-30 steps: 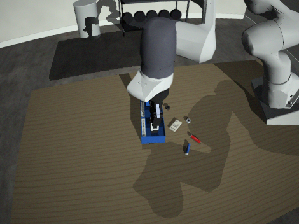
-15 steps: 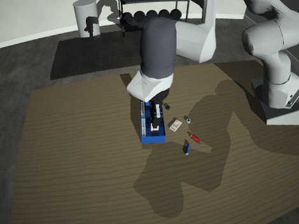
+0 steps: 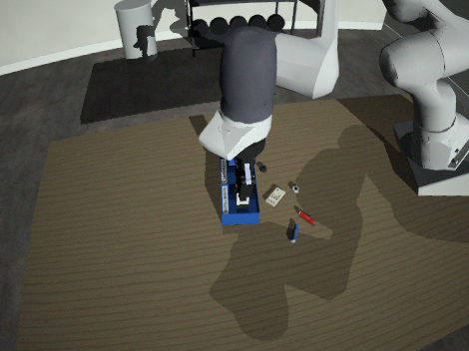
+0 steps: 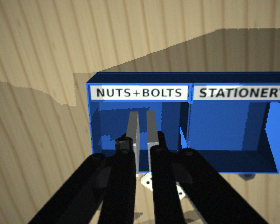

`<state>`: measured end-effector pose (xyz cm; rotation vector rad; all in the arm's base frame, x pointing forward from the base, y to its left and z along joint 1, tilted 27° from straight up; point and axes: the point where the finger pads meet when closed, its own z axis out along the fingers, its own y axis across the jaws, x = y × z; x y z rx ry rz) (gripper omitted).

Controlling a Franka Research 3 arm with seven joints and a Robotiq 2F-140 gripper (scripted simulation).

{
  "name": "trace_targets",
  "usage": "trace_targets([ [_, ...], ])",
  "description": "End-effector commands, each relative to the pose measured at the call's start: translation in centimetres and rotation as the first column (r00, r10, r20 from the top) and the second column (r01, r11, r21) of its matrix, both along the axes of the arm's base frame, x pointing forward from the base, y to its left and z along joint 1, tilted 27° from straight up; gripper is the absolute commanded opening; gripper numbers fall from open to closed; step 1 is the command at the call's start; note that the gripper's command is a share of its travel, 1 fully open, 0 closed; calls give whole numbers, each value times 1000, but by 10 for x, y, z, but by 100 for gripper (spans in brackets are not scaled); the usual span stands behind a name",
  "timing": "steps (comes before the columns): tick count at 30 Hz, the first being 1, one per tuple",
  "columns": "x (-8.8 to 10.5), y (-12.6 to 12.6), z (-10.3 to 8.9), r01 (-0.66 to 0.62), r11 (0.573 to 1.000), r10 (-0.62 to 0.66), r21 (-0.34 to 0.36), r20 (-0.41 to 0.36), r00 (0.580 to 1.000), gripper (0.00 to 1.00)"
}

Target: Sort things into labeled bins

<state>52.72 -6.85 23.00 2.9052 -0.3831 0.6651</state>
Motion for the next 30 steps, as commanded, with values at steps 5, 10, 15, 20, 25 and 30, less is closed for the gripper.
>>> trace_targets([
  [5,2,0,1,2,1000,-2,2,5,1000,5],
  [10,1,1,2,2,1000,-2,2,5,1000,5],
  [15,-1,2,8,2,1000,-2,2,5,1000,5],
  [20,-4,3,14,2,1000,-2,2,5,1000,5],
  [25,-7,4,20,2,1000,-2,2,5,1000,5],
  [30,-9,5,23,2,1000,-2,2,5,1000,5],
])
